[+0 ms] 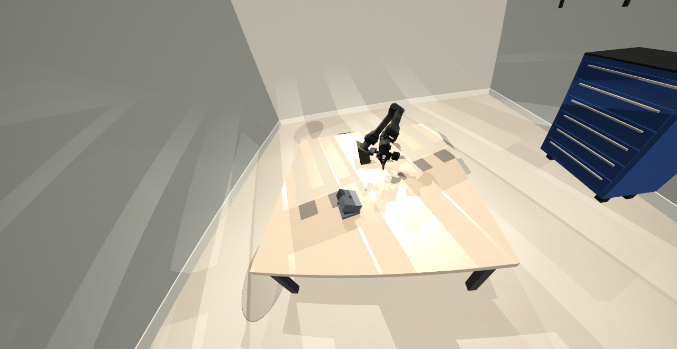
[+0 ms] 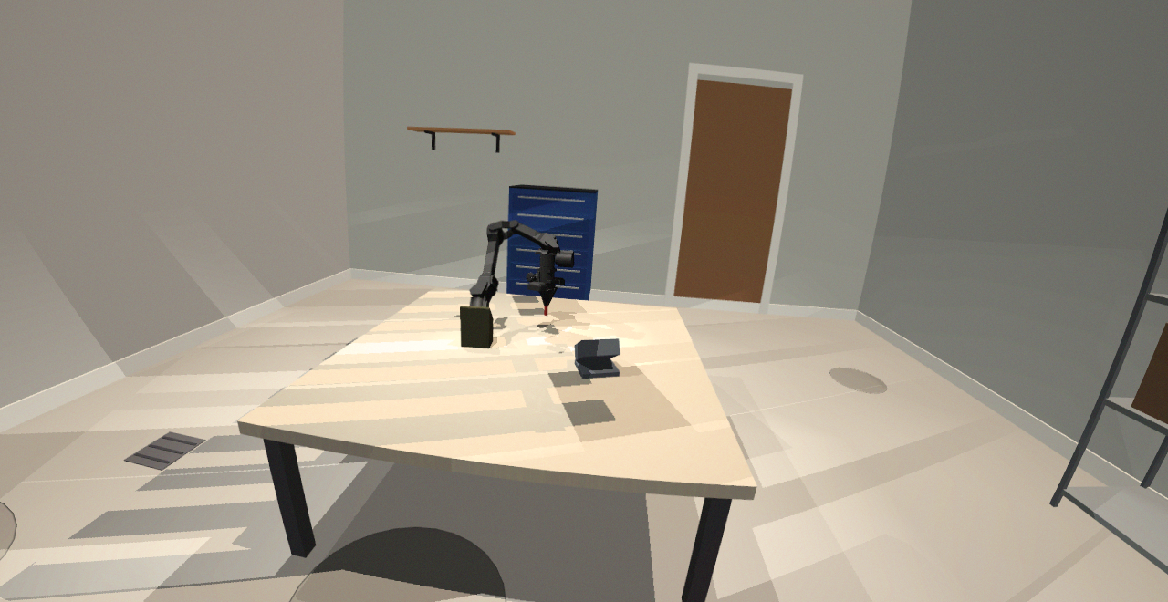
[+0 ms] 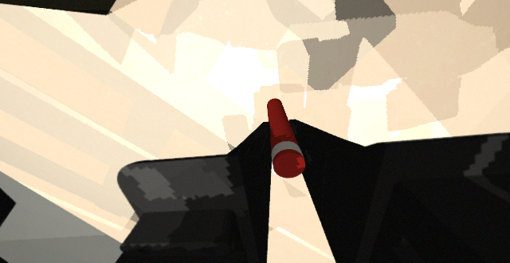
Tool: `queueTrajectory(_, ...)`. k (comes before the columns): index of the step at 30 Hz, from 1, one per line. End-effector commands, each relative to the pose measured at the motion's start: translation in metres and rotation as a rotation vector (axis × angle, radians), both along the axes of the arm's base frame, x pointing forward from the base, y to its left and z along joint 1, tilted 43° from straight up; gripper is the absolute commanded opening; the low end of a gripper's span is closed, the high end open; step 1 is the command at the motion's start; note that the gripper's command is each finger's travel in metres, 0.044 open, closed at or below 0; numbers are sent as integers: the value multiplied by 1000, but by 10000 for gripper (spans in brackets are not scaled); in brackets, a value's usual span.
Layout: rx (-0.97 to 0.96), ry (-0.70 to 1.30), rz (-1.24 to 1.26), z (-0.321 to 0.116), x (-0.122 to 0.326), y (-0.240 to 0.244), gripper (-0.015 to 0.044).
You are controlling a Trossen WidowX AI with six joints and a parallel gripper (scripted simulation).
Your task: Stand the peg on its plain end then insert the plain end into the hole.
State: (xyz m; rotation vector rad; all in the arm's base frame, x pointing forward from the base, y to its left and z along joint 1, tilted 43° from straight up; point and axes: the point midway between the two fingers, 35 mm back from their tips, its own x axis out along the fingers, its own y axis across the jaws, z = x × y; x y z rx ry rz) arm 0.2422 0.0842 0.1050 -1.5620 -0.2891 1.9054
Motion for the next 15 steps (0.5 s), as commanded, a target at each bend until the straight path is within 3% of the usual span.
queueTrajectory(1, -17, -9, 0, -1, 9, -3, 0)
queueTrajectory(15, -61, -27, -9, -5, 30, -13, 0)
